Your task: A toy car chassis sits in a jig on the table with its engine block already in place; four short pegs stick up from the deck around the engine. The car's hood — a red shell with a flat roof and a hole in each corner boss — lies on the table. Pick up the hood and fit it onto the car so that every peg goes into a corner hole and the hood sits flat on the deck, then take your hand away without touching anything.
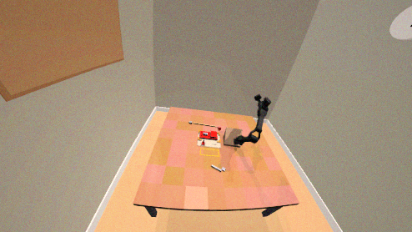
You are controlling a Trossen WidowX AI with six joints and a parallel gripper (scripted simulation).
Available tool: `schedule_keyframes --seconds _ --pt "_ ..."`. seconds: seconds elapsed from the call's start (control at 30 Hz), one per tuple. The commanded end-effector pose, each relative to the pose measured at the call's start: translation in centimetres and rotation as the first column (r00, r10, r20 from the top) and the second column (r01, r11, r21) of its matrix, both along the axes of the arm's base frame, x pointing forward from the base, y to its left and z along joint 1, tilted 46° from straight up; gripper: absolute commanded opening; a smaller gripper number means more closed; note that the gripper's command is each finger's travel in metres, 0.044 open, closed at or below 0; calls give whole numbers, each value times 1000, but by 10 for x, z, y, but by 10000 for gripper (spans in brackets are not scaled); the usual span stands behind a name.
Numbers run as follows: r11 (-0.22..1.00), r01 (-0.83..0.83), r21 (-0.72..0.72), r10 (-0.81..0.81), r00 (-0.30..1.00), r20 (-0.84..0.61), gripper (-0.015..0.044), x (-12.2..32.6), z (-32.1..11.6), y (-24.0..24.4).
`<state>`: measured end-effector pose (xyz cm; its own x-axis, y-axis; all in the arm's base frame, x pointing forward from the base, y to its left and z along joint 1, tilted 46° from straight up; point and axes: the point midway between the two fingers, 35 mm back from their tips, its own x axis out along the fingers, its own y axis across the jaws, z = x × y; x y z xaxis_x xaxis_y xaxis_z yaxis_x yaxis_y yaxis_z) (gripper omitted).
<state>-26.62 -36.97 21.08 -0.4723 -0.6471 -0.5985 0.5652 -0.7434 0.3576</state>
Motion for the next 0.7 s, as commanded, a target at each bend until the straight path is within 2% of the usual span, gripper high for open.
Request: schedule_keyframes --seconds 0.0,0.17,0.37,0.53,0.67 --pt "966 -218 139 223 975 -23 440 39 -25 -20" --pt "767 -542 343 583 812 -20 440 103 -62 -39" --pt "331 -793 511 906 418 62 440 185 -104 -41" --pt "-99 -821 563 987 -10 158 440 252 -133 -26" --pt "-441 -709 550 896 -381 227 440 305 -154 -3"
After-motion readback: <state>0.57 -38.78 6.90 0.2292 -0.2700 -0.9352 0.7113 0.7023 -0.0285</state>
